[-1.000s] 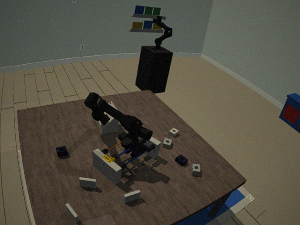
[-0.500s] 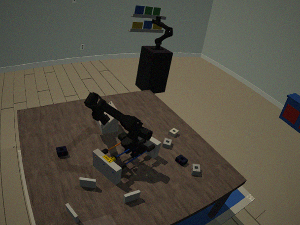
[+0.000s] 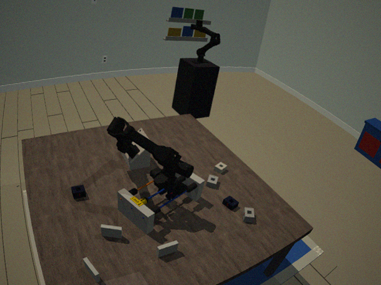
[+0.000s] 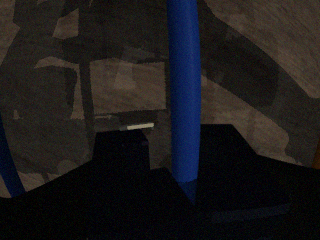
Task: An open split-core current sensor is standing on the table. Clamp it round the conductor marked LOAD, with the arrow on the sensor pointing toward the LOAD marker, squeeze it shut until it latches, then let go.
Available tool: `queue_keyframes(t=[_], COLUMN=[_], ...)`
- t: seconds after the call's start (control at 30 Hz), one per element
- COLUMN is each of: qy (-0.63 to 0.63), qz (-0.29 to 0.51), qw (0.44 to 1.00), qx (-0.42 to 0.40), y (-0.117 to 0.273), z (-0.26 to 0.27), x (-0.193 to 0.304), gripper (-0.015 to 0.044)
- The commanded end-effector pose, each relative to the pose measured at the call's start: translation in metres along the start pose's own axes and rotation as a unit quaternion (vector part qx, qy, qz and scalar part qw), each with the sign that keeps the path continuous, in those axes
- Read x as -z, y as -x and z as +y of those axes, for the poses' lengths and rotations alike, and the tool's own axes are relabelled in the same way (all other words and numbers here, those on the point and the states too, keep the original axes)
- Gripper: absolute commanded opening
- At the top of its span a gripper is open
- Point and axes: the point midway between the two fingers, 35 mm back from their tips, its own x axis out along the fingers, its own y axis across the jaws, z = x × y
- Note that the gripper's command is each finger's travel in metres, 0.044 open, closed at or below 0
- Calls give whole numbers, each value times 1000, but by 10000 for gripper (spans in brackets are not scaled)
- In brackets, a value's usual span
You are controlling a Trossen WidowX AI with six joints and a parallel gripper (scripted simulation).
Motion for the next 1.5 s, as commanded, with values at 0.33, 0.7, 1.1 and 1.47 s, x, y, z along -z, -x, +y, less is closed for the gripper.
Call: queue_keyframes(t=[0.33, 0.7, 1.1, 1.47], qy=[0, 0, 0, 2], qz=[0, 0, 0, 1], qw=[1000, 1000, 1000, 997], qx=[0, 0, -1, -82], y=[0, 0, 0, 12], z=[0, 0, 0, 1], x=[0, 0, 0, 1], gripper=[0, 0, 0, 0])
